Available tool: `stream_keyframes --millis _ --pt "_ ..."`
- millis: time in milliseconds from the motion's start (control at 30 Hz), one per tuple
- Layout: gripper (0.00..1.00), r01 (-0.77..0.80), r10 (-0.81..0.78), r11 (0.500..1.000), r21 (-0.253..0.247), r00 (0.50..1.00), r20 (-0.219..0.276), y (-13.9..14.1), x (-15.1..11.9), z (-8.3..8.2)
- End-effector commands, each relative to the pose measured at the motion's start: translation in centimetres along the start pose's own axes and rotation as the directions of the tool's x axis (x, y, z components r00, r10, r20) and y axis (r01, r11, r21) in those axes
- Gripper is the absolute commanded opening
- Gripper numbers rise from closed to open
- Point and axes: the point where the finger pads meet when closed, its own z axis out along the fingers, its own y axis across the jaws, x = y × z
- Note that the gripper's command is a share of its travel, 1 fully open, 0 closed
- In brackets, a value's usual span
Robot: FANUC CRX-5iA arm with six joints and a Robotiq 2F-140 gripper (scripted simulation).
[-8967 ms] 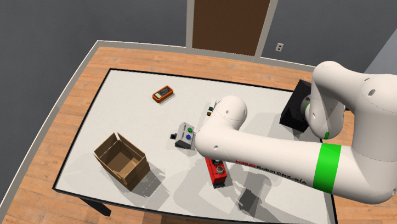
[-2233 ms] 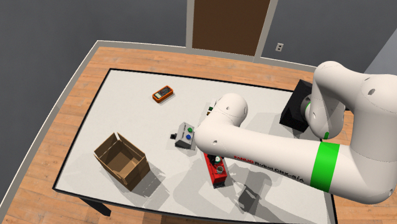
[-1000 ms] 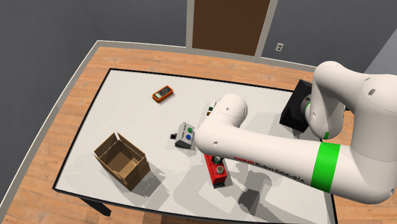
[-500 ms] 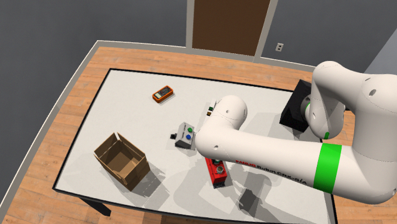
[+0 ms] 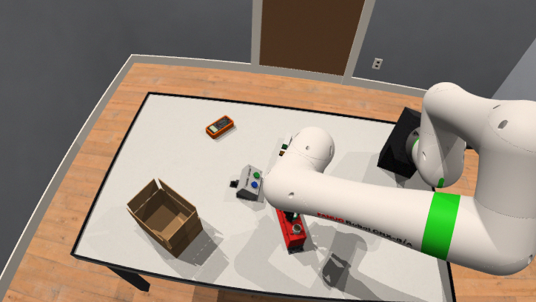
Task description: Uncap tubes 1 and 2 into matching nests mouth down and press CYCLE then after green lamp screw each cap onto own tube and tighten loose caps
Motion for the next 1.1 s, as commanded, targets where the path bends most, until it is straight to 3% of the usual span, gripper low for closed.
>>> stream_keyframes --millis 0,333,367,433,533,633,833,1067 --pt "0.41 0.004 -0.004 1.0 0.004 1.0 0.003 -0.01 0.05 -0.04" --pt "0.41 0.004 -0.004 1.0 0.004 1.0 0.003 -0.01 0.05 -0.04" --pt "0.41 -0.079 0.079 0.997 0.004 0.997 0.003 -0.01 0.06 -0.04" --pt "0.41 -0.079 0.079 0.997 0.004 0.997 0.003 -0.01 0.06 -0.04" --pt "0.41 -0.324 0.324 0.946 0.003 0.946 0.004 -0.01 0.06 -0.04" --pt "0.41 -0.459 0.459 0.889 0.003 0.889 0.005 -0.01 0.06 -0.04" --pt "0.41 -0.704 0.704 0.71 0.001 0.71 0.005 -0.01 0.06 -0.04" --pt "0.41 -0.704 0.704 0.71 0.001 0.71 0.005 -0.01 0.06 -0.05"
